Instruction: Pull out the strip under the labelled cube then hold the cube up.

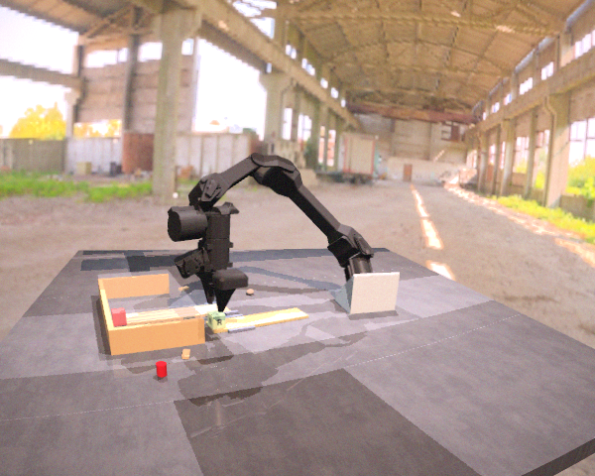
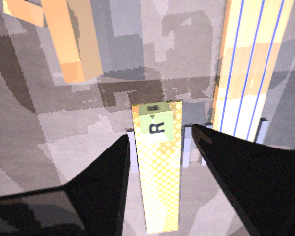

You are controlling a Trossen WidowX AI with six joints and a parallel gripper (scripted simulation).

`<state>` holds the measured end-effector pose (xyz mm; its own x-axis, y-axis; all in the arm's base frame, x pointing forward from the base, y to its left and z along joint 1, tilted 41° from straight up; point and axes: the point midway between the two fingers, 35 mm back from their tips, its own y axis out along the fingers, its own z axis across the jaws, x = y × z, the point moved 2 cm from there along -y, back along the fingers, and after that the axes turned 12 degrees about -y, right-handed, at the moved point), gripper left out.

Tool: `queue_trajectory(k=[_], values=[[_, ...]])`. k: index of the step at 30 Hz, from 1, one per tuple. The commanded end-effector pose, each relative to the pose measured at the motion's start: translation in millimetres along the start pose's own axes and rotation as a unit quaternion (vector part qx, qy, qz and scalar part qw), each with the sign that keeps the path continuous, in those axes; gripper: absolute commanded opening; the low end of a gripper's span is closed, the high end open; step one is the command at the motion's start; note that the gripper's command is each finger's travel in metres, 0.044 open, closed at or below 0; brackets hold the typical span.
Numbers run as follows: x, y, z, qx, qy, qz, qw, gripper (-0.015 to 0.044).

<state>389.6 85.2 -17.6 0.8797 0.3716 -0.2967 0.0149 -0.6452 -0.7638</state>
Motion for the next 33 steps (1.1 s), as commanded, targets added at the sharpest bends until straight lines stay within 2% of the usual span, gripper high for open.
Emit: queue_trajectory(k=[1, 24, 28, 33], values=[[-1, 9, 1, -0.002, -0.004, 0.003, 1.000, 0.0250], [-2, 39, 1, -0.003, -0.004, 0.003, 1.000, 0.0250], [-1, 36, 0, -0.001, 0.000, 0.002, 1.000, 0.0145], [-1, 36, 0, -0.001, 0.000, 0.002, 1.000, 0.0112]])
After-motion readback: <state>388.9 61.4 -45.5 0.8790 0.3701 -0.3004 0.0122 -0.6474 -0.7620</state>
